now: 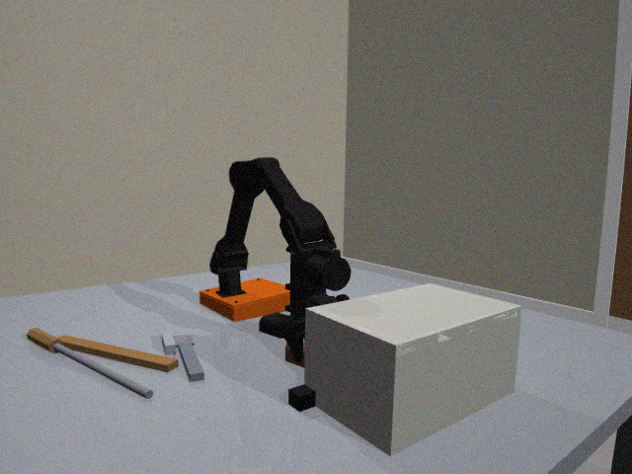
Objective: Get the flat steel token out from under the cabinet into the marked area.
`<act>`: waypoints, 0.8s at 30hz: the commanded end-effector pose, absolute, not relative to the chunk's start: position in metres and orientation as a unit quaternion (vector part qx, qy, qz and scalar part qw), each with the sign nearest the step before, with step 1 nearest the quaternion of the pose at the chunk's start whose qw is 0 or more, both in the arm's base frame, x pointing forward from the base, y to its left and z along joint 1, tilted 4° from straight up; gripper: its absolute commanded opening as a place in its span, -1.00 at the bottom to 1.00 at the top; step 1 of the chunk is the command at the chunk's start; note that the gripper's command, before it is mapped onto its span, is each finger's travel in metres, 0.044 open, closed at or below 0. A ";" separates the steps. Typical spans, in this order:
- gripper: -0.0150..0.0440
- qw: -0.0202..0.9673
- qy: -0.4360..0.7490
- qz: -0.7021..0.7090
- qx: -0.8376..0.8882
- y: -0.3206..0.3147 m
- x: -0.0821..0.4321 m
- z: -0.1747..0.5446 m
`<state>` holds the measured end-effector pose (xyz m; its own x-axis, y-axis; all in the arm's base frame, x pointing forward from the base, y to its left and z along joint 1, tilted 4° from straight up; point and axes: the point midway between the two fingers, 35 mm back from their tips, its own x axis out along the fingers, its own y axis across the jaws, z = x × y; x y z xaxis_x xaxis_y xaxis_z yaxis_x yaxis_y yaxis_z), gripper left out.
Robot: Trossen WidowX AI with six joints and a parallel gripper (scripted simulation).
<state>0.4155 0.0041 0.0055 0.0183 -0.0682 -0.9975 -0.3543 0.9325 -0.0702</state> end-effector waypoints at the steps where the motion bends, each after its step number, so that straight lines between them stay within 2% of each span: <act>1: -0.49 0.696 0.693 0.106 -0.154 0.013 0.413 0.004; 24: -0.49 0.696 0.693 0.106 -0.154 0.011 0.403 0.004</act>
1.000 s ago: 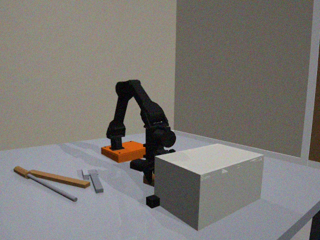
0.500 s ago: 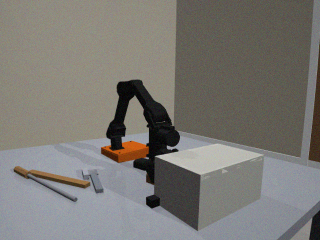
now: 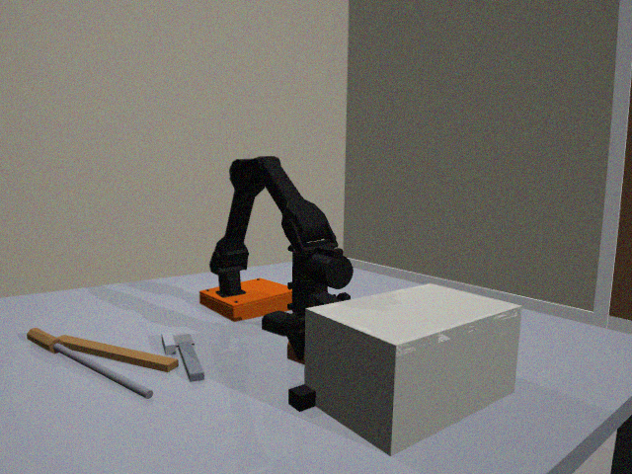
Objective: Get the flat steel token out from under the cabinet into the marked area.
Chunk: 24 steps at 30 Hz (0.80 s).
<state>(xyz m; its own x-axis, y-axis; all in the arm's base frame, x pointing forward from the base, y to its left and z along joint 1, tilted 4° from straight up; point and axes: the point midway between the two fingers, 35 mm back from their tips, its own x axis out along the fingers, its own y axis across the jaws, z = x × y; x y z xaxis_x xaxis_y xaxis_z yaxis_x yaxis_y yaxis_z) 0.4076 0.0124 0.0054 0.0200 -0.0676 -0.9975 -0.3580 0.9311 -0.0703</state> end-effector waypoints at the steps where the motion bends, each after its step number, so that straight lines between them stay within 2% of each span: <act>1: -0.49 0.696 0.693 0.106 -0.154 0.011 0.402 0.004; 24: -0.49 0.695 0.694 0.106 -0.154 0.002 0.382 0.004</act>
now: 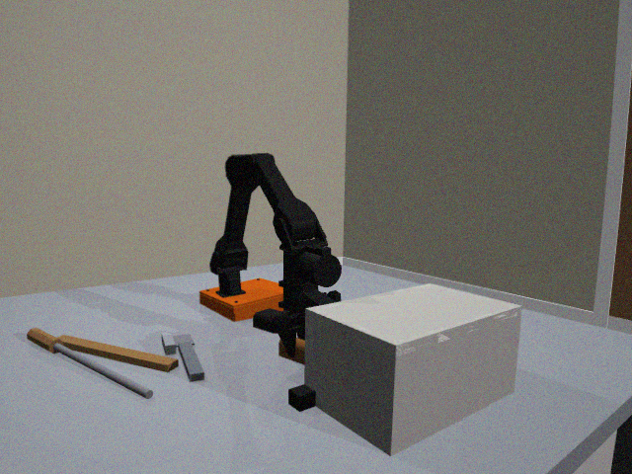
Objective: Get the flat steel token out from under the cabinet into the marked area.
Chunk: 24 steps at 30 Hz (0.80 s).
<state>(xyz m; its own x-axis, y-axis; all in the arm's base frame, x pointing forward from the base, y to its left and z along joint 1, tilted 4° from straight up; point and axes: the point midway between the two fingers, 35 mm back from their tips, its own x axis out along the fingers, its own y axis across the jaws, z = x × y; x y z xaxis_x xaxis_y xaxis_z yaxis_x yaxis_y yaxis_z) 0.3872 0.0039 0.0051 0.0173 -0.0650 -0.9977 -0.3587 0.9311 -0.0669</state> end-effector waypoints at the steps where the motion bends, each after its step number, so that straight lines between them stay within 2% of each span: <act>1: -0.49 0.695 0.694 0.106 -0.154 0.002 0.381 0.004; 24: -0.49 0.694 0.695 0.106 -0.154 -0.008 0.360 0.004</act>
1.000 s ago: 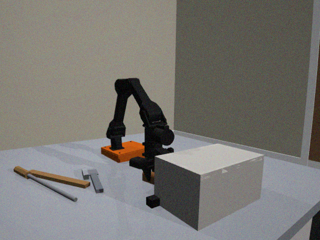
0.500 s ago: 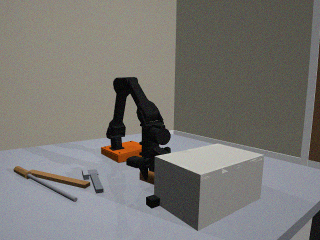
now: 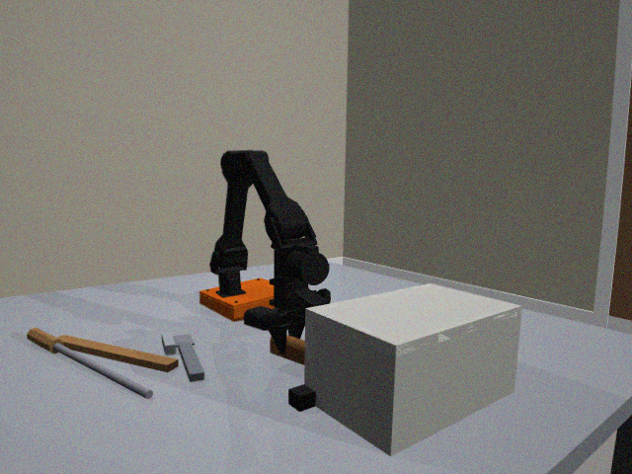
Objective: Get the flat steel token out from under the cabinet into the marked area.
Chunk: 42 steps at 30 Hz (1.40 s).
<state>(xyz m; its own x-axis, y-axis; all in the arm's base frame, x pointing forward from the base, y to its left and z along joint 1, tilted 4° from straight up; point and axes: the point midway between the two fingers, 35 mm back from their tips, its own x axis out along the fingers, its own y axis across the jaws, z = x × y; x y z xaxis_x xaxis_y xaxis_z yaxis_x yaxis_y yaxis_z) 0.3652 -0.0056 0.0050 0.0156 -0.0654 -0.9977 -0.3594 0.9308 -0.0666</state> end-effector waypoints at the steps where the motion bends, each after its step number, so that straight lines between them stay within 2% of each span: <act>1: -0.49 0.694 0.695 0.106 -0.154 -0.008 0.359 0.004; 42: -0.49 0.693 0.696 0.106 -0.154 -0.026 0.316 0.004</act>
